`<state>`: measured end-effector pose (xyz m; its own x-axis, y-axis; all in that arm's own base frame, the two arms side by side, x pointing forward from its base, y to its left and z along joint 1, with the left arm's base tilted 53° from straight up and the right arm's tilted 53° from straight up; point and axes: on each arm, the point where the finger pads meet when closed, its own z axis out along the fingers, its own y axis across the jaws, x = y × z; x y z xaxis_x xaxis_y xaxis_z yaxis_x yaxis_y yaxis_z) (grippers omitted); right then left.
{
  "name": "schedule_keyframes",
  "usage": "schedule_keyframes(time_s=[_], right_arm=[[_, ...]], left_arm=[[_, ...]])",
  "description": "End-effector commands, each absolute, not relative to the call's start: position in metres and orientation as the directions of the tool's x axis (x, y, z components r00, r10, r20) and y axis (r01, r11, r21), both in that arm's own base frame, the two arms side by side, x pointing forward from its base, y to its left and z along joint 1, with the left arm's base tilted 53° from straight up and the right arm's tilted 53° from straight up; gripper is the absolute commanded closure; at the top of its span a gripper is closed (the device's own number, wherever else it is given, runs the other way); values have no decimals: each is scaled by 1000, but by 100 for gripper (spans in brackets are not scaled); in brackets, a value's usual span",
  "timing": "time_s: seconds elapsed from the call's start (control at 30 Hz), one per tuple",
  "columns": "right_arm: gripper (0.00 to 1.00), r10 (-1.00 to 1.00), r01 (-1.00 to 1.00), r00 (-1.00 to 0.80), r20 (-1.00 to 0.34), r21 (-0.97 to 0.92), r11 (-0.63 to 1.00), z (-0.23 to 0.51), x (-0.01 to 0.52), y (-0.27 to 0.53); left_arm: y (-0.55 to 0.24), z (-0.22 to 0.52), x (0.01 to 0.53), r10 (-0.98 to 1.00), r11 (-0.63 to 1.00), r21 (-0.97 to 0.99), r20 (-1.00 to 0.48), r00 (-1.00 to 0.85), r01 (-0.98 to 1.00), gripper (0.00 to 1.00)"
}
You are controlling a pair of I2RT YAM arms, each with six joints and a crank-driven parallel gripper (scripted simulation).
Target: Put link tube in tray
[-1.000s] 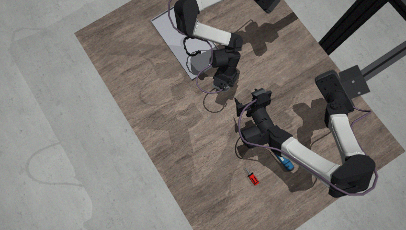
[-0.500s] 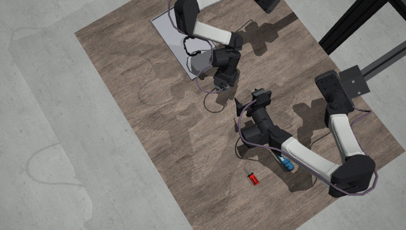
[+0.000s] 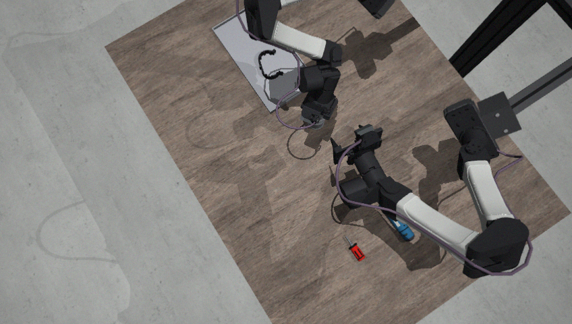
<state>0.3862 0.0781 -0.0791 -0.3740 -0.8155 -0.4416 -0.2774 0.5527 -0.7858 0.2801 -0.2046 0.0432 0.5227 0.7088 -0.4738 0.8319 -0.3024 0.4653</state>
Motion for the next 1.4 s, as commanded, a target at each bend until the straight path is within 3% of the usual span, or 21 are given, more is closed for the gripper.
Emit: schedule_keyframes(time_s=[0.0,0.8,1.37], right_arm=[[50,-813,-273,-365,-453,-783,559,-71,384,86],[50,-830,-304,-351,-433,-786,538,-35,348,113],[50,-906,-496,-269,-328,-759,422,11,340,4]], left_arm=[[-216,52,281,682,-319,488,-477,555,812,0],[-216,52,281,682,-319,488,-477,555,812,0],[-249,49,322,708,-274,522,-458,537,807,0]])
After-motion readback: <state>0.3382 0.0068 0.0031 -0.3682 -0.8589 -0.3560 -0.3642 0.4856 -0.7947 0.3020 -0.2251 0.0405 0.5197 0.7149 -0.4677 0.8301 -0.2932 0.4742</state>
